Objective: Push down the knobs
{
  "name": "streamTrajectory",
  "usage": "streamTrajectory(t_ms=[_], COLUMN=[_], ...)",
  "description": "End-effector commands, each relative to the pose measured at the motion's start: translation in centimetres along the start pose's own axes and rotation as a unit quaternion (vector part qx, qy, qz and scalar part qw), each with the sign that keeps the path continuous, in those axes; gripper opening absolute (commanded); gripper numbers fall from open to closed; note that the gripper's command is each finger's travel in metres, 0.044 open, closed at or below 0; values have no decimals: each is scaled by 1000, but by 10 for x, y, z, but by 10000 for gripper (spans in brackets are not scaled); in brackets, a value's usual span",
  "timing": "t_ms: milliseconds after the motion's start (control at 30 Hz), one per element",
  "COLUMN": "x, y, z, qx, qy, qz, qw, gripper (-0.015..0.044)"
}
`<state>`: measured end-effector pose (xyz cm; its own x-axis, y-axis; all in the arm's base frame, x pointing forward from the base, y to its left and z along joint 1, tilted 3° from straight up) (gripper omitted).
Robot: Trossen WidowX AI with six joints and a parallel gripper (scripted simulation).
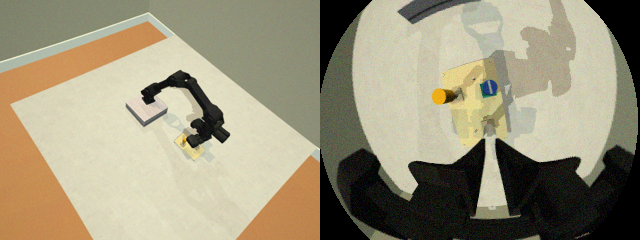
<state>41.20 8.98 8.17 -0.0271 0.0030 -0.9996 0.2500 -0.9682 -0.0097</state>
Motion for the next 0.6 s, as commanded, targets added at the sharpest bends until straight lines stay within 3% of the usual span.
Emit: streamTrajectory(t_ms=[0, 133, 367, 567], x=[1, -2, -23, -23], y=[0, 0, 4, 5], z=[0, 6, 78, 147], qx=[0, 1, 1, -2], qy=[0, 0, 0, -3], qz=[0, 1, 2, 0], qw=[1000, 1000, 1000, 1000], gripper=[157, 263, 440, 440])
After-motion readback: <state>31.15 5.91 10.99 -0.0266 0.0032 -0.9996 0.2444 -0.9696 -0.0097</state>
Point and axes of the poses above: the point midway between the two fingers, 35 mm back from their tips, its own x axis out along the fingers, its own y axis across the jaws, z = x × y, the point moved 3 cm from there along -x, back along the fingers, and after that the axes turned 13 degrees about -x, right-handed, at the moved point
